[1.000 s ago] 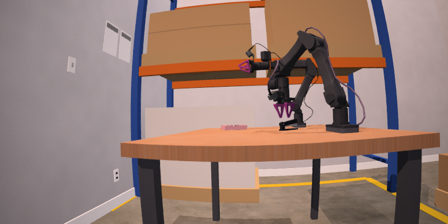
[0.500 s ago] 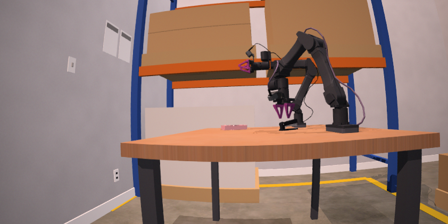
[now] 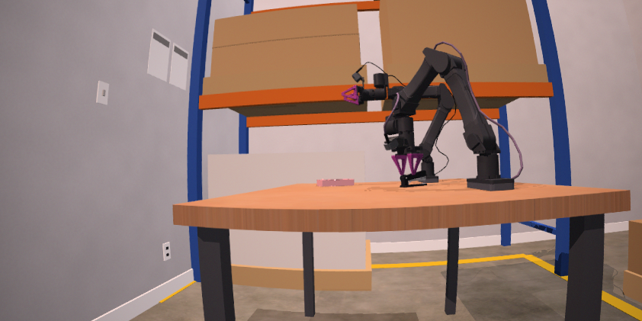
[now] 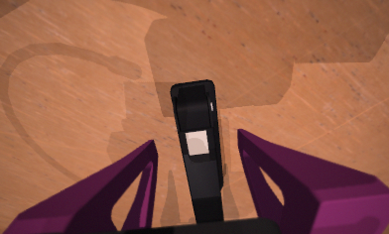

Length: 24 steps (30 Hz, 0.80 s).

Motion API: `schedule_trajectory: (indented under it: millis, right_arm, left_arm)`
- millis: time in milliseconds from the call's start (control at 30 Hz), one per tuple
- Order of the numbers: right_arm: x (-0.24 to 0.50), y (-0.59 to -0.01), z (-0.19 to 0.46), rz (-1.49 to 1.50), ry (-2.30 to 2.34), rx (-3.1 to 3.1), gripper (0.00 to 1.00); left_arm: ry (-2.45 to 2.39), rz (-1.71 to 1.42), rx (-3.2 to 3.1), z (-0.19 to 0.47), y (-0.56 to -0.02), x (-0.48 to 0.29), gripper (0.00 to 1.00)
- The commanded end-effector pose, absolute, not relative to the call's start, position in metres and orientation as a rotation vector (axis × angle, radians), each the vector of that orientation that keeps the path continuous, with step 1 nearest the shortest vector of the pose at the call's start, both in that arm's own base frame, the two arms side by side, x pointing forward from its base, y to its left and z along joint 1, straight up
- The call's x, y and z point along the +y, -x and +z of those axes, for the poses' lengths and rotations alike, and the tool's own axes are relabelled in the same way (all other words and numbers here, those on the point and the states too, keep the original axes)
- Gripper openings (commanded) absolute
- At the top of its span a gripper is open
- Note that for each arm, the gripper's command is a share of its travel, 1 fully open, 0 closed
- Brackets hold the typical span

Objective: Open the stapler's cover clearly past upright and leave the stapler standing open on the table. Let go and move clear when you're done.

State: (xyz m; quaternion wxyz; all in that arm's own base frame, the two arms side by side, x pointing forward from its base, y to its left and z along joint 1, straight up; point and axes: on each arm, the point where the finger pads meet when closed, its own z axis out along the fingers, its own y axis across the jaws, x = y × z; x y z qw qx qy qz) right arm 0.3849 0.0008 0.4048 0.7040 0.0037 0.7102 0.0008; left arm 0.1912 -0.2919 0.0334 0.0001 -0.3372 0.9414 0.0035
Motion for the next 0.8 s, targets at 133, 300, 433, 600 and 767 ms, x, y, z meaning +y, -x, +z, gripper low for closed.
schedule_trajectory:
  millis: [133, 300, 433, 600, 767]
  right_arm:
    - [0.001, -0.38, 0.413, 0.0, 0.0, 1.555, 1.0]
    - [0.001, -0.38, 0.413, 0.0, 0.0, 1.555, 1.0]
    - [0.001, -0.38, 0.413, 0.0, 0.0, 1.555, 1.0]
    - [0.001, -0.38, 0.413, 0.0, 0.0, 1.555, 1.0]
    - [0.001, -0.38, 0.413, 0.0, 0.0, 1.555, 1.0]
  left_arm:
    - [1.084, -0.011, 2.947, 0.019, -0.196, -0.292, 0.59]
    - [1.084, -0.011, 2.947, 0.015, -0.196, -0.292, 0.59]
    - [1.084, -0.011, 2.947, 0.009, -0.196, -0.292, 0.59]
    - [1.084, -0.011, 2.947, 0.002, -0.196, -0.292, 0.59]
    - [1.084, -0.011, 2.947, -0.004, -0.196, -0.292, 0.59]
